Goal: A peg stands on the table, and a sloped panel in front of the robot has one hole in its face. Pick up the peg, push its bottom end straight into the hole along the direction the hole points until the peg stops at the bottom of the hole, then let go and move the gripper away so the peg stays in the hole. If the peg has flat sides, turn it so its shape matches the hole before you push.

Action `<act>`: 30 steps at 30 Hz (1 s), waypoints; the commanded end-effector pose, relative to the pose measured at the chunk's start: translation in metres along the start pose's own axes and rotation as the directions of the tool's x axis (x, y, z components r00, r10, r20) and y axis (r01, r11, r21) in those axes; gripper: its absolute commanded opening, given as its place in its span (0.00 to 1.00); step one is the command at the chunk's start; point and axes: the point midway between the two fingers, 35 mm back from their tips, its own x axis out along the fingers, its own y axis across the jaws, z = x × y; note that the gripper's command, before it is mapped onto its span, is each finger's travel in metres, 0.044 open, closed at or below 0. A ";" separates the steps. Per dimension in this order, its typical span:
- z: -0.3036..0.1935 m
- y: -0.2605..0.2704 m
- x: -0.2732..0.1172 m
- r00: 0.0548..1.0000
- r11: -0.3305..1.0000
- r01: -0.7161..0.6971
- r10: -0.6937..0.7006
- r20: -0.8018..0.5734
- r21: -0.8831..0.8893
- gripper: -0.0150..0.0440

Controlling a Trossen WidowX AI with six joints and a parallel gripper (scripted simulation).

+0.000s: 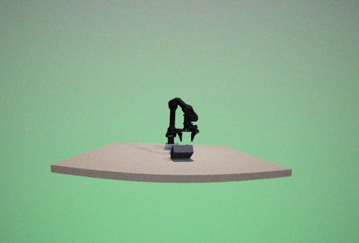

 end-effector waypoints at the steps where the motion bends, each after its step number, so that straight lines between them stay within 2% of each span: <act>1: 0.000 0.003 0.004 1.000 1.000 -0.013 0.013 -0.001 0.006 1.00; 30: 0.001 0.004 0.051 1.000 1.000 -0.012 0.012 -0.001 0.006 1.00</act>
